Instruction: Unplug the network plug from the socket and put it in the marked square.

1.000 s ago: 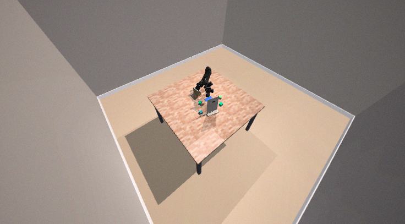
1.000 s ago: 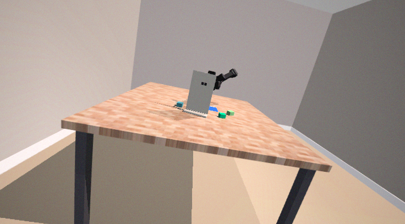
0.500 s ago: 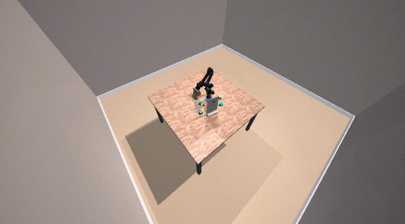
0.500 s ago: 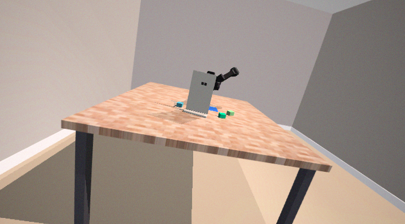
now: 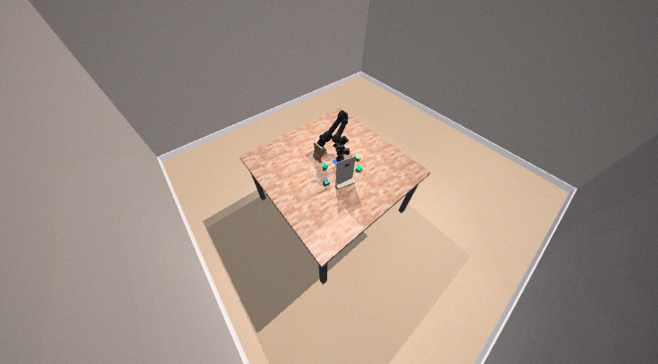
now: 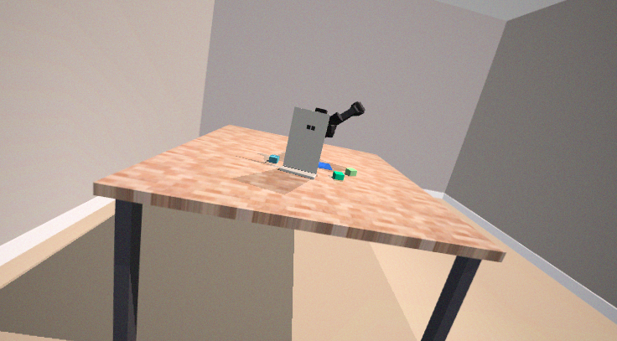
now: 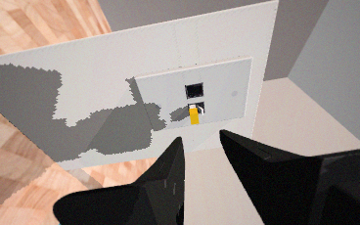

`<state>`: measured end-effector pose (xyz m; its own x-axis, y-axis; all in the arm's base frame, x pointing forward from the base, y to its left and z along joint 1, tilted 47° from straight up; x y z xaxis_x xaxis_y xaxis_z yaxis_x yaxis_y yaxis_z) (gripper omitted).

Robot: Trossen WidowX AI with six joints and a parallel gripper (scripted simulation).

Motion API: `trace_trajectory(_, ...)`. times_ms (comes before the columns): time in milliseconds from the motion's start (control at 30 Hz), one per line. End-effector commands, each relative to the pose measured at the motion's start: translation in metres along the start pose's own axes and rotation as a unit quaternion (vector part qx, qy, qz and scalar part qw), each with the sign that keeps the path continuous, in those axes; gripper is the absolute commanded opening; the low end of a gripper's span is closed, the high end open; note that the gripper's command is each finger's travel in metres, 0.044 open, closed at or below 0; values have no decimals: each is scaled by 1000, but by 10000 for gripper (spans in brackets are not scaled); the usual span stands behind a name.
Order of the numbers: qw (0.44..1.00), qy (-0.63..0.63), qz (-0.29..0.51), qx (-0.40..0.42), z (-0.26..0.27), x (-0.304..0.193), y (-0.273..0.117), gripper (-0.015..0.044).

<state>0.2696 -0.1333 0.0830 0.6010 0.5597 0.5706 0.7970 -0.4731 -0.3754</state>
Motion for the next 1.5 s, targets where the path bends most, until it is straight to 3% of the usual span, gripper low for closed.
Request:
trace_trajectory(0, 1000, 2, 0, -4, -2, 2, 5, 156)
trace_trajectory(900, 1000, 2, -1, -4, -1, 10, 39, 156)
trace_trajectory(1467, 1000, 2, -1, -4, -1, 10, 39, 43)
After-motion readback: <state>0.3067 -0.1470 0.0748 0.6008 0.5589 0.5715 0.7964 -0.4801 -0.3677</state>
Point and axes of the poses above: the point midway between the two fingers, 35 mm back from their tips, its own y axis out along the fingers, its own z axis across the jaws, x = y × z, the point moved 6 cm from there along -y, back along the fingers, and after that the axes turned 4 degrees about -y, right-handed, at the moved point
